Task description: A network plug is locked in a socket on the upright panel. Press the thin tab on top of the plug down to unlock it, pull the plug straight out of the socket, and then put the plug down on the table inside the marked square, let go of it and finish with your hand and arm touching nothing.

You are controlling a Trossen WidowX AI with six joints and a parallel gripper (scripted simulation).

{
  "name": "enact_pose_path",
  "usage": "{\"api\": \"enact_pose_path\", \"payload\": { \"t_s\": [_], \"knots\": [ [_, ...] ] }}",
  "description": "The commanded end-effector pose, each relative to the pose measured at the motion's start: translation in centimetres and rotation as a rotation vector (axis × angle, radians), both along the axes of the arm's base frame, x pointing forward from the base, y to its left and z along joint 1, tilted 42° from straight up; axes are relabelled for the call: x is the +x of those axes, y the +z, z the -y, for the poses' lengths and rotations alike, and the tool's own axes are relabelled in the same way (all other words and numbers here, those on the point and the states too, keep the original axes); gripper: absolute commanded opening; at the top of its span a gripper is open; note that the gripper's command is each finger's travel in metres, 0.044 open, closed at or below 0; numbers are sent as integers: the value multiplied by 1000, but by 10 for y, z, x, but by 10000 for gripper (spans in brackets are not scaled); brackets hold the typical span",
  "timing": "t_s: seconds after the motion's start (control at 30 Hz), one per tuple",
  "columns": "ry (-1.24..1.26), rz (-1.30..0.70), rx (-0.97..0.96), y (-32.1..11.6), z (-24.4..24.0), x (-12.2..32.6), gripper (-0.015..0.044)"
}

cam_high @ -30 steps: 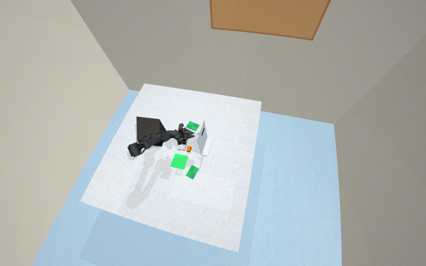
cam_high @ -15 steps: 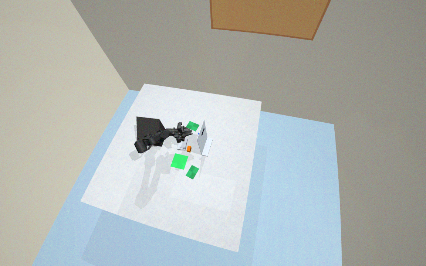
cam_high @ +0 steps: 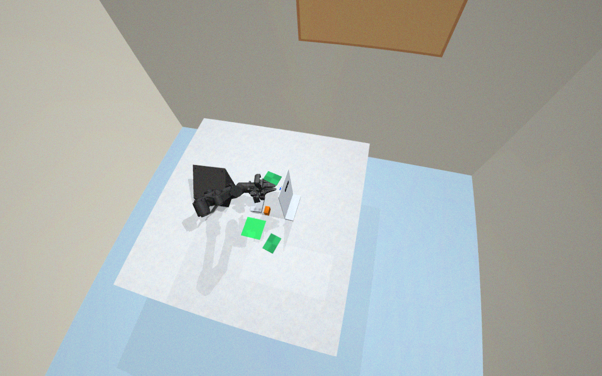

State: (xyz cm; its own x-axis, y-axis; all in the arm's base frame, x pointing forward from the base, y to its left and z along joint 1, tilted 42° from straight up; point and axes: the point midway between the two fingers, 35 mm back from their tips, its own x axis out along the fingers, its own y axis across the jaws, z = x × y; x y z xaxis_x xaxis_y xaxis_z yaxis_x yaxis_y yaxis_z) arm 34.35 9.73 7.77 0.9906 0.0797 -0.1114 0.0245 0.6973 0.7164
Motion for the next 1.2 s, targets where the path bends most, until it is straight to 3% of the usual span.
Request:
{"api": "enact_pose_path", "payload": {
  "t_s": [0.0, 0.63, 0.7, 1.17],
  "knots": [
    [3, 1, 11, 0, 0, 7, 156],
    [15, 19, 41, 2, 6, 35, 156],
    [15, 19, 41, 2, 6, 35, 104],
    [15, 19, 41, 2, 6, 35, 10]
  ]
}}
